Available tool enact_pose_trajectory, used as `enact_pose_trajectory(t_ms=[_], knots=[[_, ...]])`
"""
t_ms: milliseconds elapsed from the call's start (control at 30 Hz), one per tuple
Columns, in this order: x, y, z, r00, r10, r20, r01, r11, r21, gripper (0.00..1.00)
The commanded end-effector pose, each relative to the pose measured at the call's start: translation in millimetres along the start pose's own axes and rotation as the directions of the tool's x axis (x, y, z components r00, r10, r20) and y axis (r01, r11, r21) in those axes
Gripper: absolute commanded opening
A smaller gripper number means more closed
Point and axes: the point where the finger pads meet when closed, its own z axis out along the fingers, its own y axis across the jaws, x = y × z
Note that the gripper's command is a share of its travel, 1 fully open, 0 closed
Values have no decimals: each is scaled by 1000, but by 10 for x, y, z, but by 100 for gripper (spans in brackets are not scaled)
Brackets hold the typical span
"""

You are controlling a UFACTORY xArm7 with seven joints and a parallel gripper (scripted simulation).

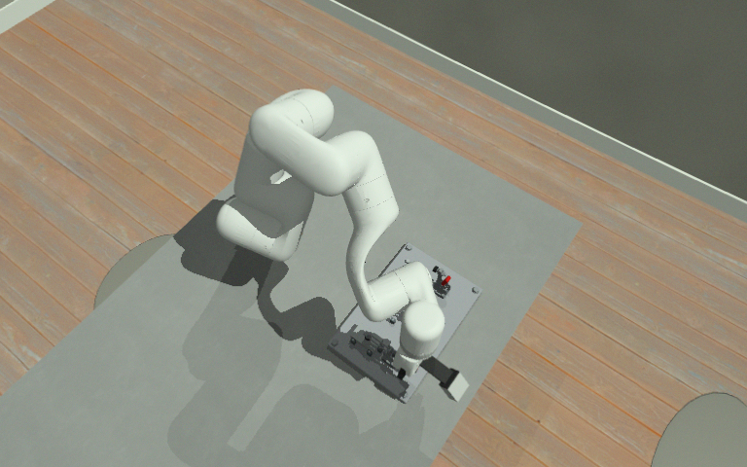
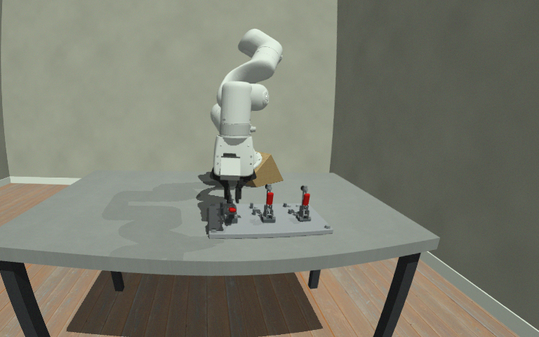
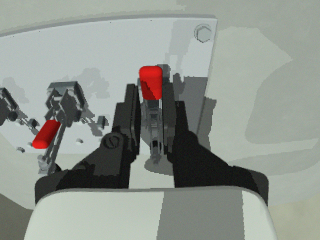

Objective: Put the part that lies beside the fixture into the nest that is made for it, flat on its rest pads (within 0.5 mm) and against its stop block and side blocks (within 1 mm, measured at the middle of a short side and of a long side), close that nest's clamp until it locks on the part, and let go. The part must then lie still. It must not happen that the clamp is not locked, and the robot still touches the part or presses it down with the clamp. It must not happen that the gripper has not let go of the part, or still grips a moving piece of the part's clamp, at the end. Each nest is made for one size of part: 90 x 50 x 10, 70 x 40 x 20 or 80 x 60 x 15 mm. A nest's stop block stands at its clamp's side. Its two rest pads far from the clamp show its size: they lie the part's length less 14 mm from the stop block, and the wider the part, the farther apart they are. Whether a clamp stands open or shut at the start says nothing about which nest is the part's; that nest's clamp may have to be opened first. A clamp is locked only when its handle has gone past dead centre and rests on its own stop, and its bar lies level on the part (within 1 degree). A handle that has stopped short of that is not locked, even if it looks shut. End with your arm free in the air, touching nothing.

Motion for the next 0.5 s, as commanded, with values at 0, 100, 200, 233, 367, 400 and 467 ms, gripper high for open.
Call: enact_pose_trajectory(t_ms=[0, 100, 200, 233, 367, 400, 467], knots=[[13, -1, -13, 1000, 0, -4, 0, 1000, 0, 0], [13, -1, -13, 1000, 0, -4, 0, 1000, 0, 0], [13, -1, -13, 1000, 0, -4, 0, 1000, 0, 0], [13, -1, -13, 1000, 0, -4, 0, 1000, 0, 0], [13, -1, -13, 1000, 0, -4, 0, 1000, 0, 0], [13, -1, -13, 1000, 0, -4, 0, 1000, 0, 0], [13, -1, -13, 1000, 0, -4, 0, 1000, 0, 0]])
